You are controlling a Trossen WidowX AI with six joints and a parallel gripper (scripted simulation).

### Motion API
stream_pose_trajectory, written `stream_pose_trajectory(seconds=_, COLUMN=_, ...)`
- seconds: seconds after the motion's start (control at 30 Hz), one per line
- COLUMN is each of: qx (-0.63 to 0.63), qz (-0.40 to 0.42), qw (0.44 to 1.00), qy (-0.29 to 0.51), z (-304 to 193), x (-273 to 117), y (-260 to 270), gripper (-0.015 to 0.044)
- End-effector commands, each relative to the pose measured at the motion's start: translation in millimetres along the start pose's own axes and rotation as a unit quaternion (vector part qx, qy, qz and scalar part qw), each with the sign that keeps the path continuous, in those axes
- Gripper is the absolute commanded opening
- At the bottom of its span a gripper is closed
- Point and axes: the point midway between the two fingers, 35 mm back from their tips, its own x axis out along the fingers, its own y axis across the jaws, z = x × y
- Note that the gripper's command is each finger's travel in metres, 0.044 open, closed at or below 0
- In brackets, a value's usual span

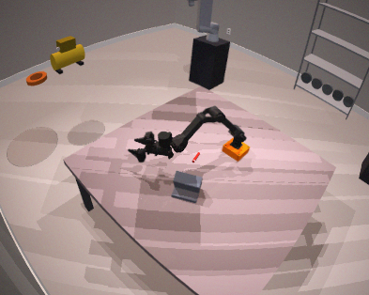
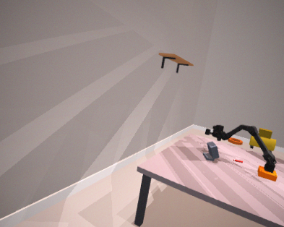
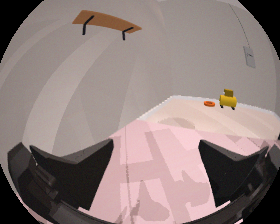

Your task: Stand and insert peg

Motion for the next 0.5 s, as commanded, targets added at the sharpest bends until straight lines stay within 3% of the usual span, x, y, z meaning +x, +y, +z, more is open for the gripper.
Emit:
stream_pose_trajectory(seconds=0.0, qx=-0.052, qz=0.012, qw=0.998, qy=0.035, z=-7.6, x=-4.0, y=-3.5, gripper=0.044)
stream_pose_trajectory(seconds=0.47, qx=-0.233, qz=0.077, qw=0.954, qy=0.173, z=-31.8, x=-34.2, y=-21.4, gripper=0.044)
